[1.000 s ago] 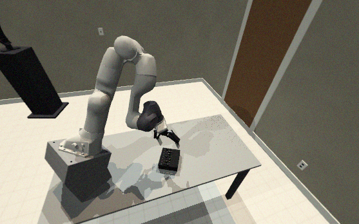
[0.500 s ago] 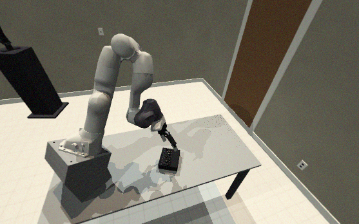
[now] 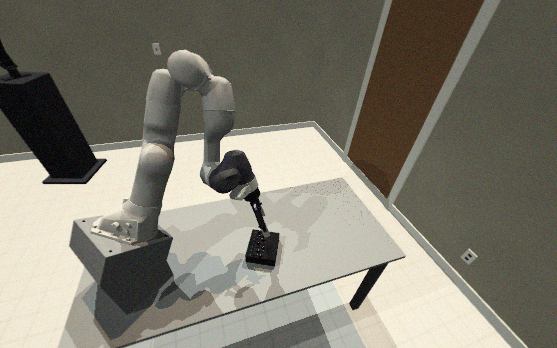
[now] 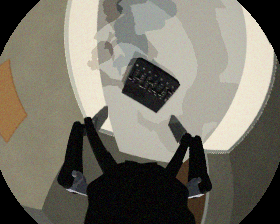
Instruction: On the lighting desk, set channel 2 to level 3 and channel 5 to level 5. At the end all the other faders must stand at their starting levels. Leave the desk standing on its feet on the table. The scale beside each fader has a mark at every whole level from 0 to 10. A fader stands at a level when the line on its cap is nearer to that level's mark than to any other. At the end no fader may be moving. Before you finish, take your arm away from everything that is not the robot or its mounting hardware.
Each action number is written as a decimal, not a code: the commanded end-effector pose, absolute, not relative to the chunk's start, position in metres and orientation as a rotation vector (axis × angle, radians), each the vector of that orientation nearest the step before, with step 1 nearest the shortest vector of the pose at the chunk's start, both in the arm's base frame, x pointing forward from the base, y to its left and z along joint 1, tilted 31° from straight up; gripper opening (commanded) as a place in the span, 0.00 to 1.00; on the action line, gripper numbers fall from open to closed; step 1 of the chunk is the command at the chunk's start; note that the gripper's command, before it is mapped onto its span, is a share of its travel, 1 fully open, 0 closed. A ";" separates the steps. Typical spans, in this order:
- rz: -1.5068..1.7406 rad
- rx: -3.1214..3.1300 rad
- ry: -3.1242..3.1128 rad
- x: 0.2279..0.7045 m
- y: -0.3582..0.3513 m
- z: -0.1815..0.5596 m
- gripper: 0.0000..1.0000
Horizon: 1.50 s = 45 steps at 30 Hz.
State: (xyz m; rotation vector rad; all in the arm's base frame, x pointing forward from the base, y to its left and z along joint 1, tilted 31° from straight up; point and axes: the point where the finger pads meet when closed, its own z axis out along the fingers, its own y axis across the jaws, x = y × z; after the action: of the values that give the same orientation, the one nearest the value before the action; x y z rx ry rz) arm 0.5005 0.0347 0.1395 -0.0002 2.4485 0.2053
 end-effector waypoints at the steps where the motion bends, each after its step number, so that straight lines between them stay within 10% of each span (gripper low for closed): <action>1: 0.321 0.331 2.517 0.498 0.029 0.134 1.00; 24: 0.590 1.184 2.501 0.513 0.043 0.126 1.00; 34: 0.505 0.518 2.684 0.546 0.085 0.100 1.00; 35: 0.505 0.500 2.690 0.546 0.085 0.100 0.00; 45: 0.526 0.421 2.710 0.546 0.085 0.100 0.00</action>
State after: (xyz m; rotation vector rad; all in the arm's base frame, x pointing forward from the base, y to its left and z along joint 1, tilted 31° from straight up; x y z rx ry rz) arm 0.5437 0.0853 0.0994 0.6056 2.6037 0.2223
